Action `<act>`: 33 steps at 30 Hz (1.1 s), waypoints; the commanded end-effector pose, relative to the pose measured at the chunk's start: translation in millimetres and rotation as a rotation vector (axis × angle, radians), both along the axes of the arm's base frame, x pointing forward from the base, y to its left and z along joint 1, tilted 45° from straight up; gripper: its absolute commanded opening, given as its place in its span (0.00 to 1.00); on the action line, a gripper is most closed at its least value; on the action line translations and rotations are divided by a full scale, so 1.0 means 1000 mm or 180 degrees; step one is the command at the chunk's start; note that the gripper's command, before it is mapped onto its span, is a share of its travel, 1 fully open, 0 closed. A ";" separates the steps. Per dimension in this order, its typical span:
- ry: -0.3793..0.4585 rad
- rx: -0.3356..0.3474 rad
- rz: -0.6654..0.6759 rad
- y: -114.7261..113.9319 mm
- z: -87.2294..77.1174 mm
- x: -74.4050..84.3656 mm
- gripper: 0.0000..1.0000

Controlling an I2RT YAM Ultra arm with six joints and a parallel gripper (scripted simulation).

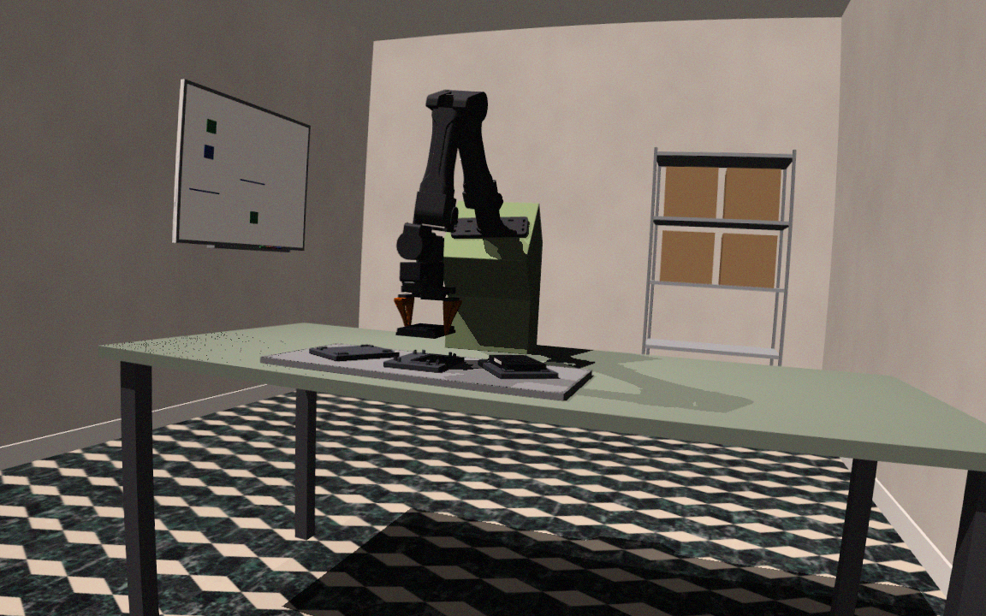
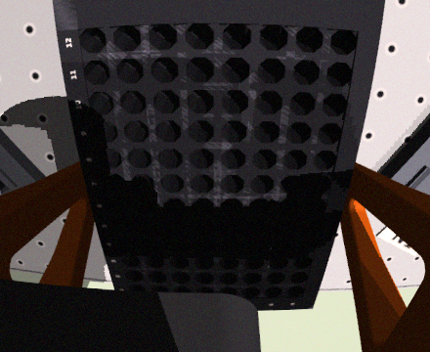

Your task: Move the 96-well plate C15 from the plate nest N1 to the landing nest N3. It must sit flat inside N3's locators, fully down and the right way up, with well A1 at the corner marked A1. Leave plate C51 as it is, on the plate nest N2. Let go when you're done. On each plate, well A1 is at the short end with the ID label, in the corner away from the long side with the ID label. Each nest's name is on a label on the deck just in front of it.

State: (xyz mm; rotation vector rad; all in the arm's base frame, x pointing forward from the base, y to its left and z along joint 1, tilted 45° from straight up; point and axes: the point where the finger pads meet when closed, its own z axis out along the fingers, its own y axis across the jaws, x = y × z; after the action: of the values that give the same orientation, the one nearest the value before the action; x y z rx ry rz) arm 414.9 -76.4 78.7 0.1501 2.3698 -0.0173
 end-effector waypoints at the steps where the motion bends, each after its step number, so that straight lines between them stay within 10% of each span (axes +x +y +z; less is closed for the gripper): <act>1: -0.0126 -0.0029 -0.0003 0.001 0.008 0.014 0.00; 27: -0.0087 -0.0021 -0.0023 -0.003 -0.024 0.037 0.00; 33: -0.0182 -0.0041 -0.0023 -0.004 -0.011 0.039 0.00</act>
State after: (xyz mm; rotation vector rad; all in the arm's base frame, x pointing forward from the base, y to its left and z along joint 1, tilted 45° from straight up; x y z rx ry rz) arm 446.2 -78.4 51.3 0.1477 2.3613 -0.0188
